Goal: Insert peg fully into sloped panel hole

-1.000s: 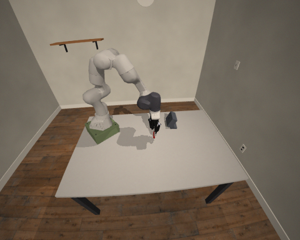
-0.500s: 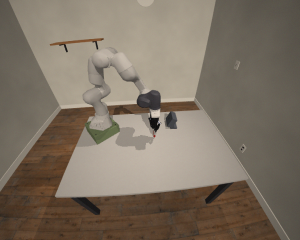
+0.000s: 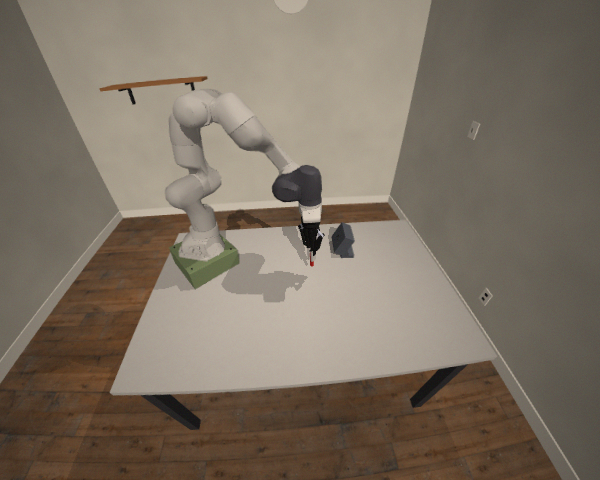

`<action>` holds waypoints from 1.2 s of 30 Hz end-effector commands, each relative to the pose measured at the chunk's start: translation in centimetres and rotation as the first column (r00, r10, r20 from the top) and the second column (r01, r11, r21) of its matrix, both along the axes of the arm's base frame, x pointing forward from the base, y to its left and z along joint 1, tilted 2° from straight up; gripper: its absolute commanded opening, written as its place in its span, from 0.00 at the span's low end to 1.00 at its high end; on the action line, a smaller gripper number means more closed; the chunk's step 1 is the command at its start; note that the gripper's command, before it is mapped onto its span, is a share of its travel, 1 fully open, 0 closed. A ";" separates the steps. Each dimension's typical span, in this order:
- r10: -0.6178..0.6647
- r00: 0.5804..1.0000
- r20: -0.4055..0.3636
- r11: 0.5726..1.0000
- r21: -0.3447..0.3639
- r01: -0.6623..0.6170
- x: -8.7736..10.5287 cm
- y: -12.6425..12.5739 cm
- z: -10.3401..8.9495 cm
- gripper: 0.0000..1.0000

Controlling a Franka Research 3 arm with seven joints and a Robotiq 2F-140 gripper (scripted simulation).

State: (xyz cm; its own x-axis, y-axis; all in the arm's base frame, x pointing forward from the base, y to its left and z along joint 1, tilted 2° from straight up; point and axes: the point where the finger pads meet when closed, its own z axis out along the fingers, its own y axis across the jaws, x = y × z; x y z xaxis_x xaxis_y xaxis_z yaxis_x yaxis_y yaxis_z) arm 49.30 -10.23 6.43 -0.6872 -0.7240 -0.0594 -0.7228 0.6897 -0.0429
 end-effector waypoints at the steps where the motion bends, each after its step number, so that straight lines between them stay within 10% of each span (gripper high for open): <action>1: 0.014 1.000 0.014 1.000 0.000 -0.014 0.4 0.3 0.2 0.00; 36: 0.177 0.948 0.266 0.983 -0.095 -0.157 6.7 3.3 7.7 0.00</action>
State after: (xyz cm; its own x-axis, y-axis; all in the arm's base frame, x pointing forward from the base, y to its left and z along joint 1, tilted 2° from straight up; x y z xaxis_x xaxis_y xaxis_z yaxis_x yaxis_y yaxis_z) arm 55.39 -7.18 13.46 -0.5532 -0.8166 -0.1647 -0.7706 0.5768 -0.2711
